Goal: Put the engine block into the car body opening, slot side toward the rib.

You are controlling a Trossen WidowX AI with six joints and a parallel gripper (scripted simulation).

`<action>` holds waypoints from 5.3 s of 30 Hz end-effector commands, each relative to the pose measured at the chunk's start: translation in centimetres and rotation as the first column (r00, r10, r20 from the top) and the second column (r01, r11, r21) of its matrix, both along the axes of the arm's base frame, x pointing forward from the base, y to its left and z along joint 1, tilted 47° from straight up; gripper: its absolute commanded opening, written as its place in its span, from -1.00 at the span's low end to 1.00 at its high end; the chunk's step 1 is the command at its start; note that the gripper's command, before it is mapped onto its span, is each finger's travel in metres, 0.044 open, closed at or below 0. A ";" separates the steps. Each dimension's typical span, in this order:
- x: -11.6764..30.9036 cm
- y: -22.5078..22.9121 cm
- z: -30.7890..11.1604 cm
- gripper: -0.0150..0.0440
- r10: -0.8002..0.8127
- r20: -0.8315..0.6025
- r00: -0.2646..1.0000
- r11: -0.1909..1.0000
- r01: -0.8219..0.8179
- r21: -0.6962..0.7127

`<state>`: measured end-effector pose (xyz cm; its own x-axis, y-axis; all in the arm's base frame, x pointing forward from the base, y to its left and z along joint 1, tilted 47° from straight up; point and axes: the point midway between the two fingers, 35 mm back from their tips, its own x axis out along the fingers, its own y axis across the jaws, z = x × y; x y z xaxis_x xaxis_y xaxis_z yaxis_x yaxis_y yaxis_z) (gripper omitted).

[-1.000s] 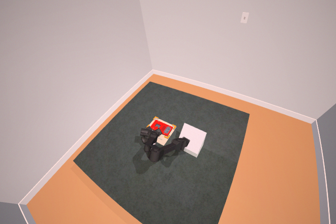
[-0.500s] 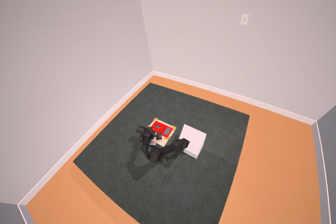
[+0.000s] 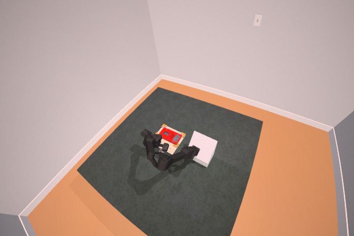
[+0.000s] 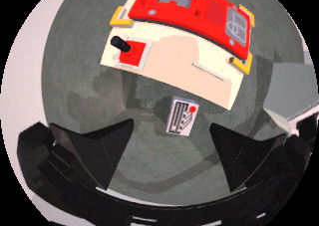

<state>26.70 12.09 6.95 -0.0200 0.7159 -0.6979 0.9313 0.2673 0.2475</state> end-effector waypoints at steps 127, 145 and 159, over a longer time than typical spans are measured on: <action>3.3 -9.0 0.4 -0.49 0.292 0.282 0.914 0.955 -0.295 -0.031; 5.6 -10.6 -4.4 -0.49 0.492 0.500 0.713 0.855 -0.504 -0.122; 6.7 -11.9 -8.5 -0.49 0.603 0.628 0.492 0.747 -0.625 -0.227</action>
